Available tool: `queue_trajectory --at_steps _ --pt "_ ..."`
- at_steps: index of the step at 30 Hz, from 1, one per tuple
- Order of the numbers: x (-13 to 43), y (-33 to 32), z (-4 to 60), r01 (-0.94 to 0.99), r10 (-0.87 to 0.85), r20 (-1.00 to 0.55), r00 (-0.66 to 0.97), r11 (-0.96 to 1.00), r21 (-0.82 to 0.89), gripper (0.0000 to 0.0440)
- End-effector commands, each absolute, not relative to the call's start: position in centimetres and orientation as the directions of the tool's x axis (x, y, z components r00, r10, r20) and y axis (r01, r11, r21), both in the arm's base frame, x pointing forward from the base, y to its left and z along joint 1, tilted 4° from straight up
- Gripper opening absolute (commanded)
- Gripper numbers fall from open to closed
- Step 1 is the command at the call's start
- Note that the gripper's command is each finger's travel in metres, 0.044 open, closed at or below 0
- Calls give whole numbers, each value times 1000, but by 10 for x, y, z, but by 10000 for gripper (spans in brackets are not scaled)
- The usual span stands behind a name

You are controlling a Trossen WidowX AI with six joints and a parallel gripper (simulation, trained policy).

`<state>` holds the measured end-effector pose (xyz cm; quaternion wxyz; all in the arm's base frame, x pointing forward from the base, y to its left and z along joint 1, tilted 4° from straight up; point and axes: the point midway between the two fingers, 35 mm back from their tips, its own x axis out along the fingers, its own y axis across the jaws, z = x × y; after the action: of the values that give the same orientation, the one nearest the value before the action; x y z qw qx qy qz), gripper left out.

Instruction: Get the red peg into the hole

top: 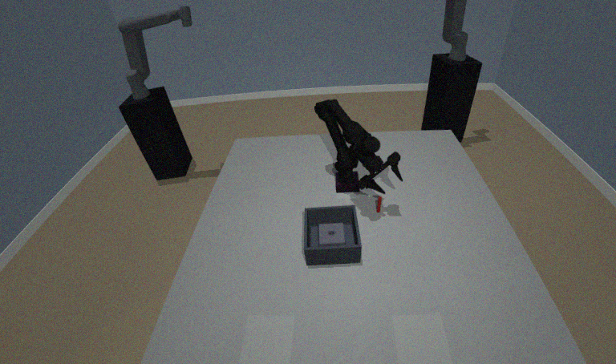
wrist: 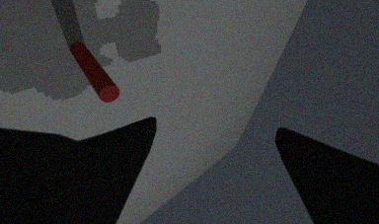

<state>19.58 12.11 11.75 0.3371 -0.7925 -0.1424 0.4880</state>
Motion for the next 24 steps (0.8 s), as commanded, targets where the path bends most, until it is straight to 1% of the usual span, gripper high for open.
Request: queue_trajectory --at_steps 1,4,5,15,24 --pt "197 120 120 -133 545 -677 494 -723 -678 412" --pt "199 116 124 -228 520 -686 510 -687 -690 439" --pt "199 114 125 -259 512 -688 514 -673 -693 440" --pt "203 102 140 -530 432 -709 557 -472 -704 440" --pt "201 91 146 -714 366 -740 565 -232 -660 440"
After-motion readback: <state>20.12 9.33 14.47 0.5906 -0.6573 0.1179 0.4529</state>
